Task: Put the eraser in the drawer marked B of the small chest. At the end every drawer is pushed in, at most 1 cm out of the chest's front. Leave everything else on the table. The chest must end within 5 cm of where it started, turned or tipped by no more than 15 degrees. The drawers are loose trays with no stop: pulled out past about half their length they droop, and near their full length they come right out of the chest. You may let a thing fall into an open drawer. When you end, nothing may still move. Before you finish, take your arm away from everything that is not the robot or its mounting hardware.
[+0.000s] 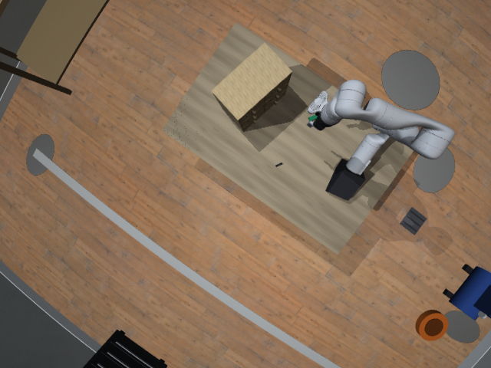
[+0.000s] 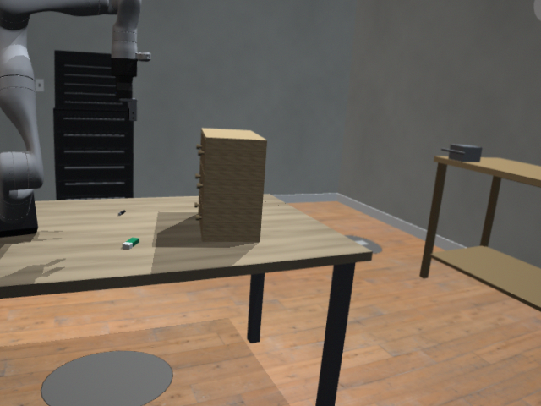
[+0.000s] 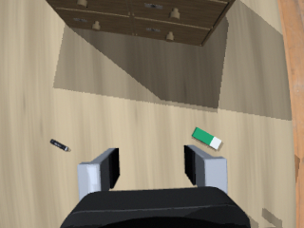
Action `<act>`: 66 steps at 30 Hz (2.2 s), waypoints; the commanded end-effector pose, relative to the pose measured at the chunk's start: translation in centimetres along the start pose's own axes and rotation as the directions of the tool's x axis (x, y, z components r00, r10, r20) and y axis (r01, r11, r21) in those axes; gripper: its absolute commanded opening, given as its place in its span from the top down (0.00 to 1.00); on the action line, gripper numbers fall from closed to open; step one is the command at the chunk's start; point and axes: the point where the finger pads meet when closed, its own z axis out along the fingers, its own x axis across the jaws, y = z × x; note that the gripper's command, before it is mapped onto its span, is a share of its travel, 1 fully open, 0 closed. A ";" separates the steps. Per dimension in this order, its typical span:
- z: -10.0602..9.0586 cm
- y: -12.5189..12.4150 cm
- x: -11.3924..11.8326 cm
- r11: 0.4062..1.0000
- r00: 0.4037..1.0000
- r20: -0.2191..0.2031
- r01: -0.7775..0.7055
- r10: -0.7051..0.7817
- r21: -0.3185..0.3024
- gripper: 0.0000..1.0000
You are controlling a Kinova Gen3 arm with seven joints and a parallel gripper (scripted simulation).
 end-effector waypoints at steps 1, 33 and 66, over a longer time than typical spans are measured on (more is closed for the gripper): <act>3.2 -1.8 -0.2 0.999 0.999 -0.006 -0.050 0.050 -0.007 0.00; 14.7 -8.8 -1.6 0.980 0.980 -0.007 -0.197 0.197 0.000 0.00; 16.0 -9.7 -1.5 0.971 0.981 -0.005 -0.192 0.195 0.143 0.00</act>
